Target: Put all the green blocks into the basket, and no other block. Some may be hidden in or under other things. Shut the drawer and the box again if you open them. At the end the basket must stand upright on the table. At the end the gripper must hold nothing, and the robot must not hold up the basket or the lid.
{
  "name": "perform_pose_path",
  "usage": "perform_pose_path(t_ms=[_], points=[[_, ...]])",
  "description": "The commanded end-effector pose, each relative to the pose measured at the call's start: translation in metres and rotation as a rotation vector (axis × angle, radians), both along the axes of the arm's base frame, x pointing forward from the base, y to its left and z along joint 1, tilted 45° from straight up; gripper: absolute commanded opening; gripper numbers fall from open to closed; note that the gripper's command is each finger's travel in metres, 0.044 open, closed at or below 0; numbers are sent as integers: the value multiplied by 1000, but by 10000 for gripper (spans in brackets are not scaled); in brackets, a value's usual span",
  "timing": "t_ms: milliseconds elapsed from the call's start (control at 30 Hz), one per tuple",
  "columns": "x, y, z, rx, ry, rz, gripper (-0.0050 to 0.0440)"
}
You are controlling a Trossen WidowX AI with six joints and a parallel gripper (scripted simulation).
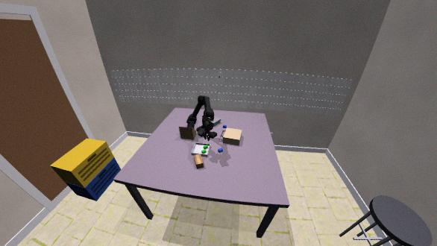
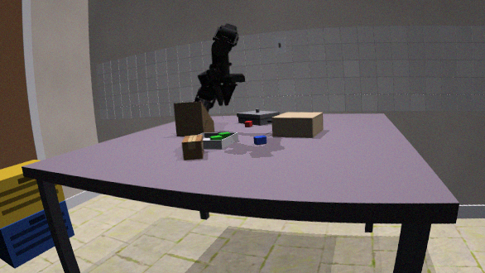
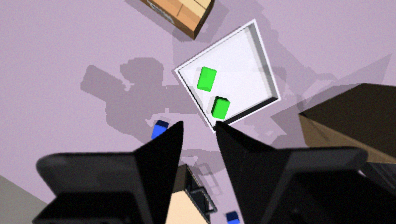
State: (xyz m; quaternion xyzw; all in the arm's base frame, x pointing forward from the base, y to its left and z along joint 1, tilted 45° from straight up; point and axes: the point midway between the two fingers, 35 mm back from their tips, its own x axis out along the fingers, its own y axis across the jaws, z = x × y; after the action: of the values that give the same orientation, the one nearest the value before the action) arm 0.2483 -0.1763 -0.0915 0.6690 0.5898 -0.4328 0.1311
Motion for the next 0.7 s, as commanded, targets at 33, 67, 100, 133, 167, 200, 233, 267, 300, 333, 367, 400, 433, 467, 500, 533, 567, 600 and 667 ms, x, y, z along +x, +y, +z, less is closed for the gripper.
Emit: perform_pose_path(t_ms=[33,67,100,133,167,200,233,267,300,333,367,400,433,467,500,533,567,600,667], points=[[12,17,15,-10,-208,198,148],[17,23,21,-14,-255,245,148],[23,29,27,-17,-303,291,148],[24,31,28,-21,-351,338,148],[24,31,28,-25,-398,384,148],[24,31,28,-29,-446,431,148],[24,31,28,-29,-446,431,148],[24,31,28,-29,-446,431,148],[28,38,34,-33,-492,478,148],[32,45,39,-37,-538,526,148],[37,52,45,-41,-585,574,148],[41,59,51,-45,-631,622,148],[42,61,52,-49,-677,670,148],[42,61,52,-53,-723,718,148],[42,61,52,-58,-770,766,148],[42,61,52,-62,-816,813,148],[42,61,52,-66,-862,861,148],[45,69,58,-70,-907,911,148],[50,85,69,-80,-996,1009,148]])
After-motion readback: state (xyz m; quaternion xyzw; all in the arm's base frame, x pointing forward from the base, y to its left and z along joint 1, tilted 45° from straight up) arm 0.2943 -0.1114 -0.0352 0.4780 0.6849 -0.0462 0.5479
